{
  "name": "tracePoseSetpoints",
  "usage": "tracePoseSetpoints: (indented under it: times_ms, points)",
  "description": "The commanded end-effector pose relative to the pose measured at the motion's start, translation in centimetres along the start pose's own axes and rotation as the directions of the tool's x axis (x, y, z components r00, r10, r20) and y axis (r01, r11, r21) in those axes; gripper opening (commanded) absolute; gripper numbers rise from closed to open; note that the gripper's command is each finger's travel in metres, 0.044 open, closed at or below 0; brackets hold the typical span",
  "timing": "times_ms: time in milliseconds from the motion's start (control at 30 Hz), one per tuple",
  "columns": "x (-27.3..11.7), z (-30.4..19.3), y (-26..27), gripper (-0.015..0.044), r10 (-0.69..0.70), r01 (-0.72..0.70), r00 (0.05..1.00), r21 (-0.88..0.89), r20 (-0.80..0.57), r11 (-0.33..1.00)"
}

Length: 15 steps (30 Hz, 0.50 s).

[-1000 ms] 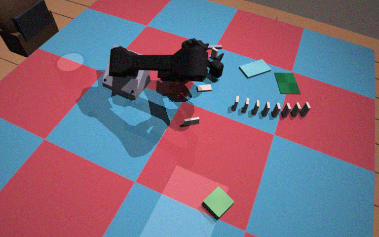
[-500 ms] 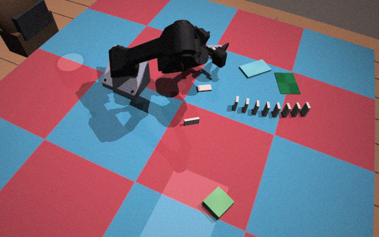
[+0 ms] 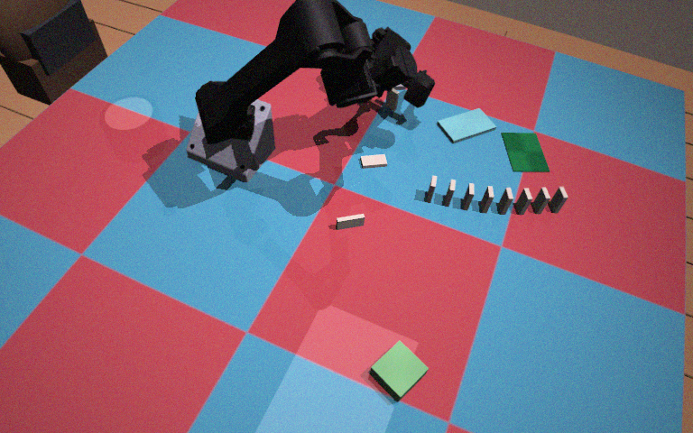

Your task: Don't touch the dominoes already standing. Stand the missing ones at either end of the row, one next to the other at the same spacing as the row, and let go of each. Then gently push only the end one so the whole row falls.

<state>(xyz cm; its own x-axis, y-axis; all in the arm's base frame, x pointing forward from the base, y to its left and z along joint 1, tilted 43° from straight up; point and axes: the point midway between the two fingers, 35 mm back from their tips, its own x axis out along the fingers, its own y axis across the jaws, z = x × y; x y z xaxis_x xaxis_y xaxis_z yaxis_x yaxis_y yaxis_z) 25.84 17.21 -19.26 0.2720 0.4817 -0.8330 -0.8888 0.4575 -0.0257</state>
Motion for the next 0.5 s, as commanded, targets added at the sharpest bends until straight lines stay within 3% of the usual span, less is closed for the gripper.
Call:
tracePoseSetpoints:
  times_ms: [0, 200, 467]
  points:
    - [3.1, 0.9, -0.4, 0.044, 0.017, 0.0, 0.966, 0.065, -0.258, 0.998]
    - [3.2, 0.2, -0.2, 0.044, 0.02, 0.055, 0.801, 0.107, -0.599, 0.993]
    - [0.9, 1.8, -0.4, 0.044, -0.046, 0.132, 0.591, 0.041, -0.805, 0.99]
